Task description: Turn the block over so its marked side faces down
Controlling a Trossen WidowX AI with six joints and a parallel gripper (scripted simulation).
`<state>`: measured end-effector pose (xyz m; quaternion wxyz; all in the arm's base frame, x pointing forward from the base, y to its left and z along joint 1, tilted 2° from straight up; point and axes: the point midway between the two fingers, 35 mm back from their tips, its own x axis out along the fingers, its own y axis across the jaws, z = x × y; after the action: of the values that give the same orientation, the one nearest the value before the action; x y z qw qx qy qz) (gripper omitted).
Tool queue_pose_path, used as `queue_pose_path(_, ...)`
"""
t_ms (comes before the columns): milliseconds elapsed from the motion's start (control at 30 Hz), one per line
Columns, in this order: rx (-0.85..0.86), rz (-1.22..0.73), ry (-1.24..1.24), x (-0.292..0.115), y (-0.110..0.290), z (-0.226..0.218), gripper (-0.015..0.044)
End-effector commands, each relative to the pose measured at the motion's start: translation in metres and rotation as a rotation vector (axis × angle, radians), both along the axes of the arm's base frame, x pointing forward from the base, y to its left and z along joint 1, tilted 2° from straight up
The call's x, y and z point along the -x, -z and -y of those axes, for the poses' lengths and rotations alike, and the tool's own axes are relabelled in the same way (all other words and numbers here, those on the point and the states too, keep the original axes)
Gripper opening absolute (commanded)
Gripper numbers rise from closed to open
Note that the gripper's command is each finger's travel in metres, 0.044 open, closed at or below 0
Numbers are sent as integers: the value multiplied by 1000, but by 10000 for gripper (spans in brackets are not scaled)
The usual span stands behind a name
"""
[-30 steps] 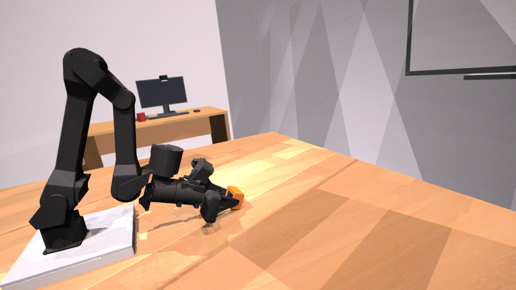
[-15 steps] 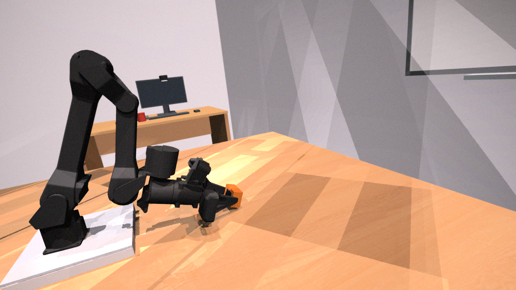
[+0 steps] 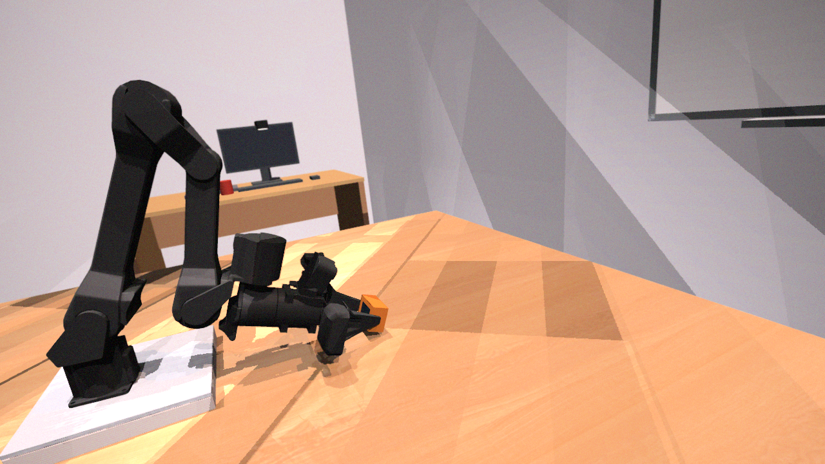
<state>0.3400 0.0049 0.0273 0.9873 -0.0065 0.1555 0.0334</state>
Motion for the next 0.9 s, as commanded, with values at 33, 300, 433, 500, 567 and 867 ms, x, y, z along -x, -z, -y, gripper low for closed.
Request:
queue_pose_path(33, -8, 1, -2, 0, 0, -1, 420)
queue_pose_path(300, -8, 1, -2, 0, 0, -1, 440)
queue_pose_path(433, -8, 1, -2, 0, 0, -1, 440)
queue_pose_path(500, -8, 1, -2, 0, 0, -1, 440)
queue_pose_path(567, -8, 1, -2, 0, 0, -1, 440)
queue_pose_path(867, -8, 1, -2, 0, 0, -1, 440)
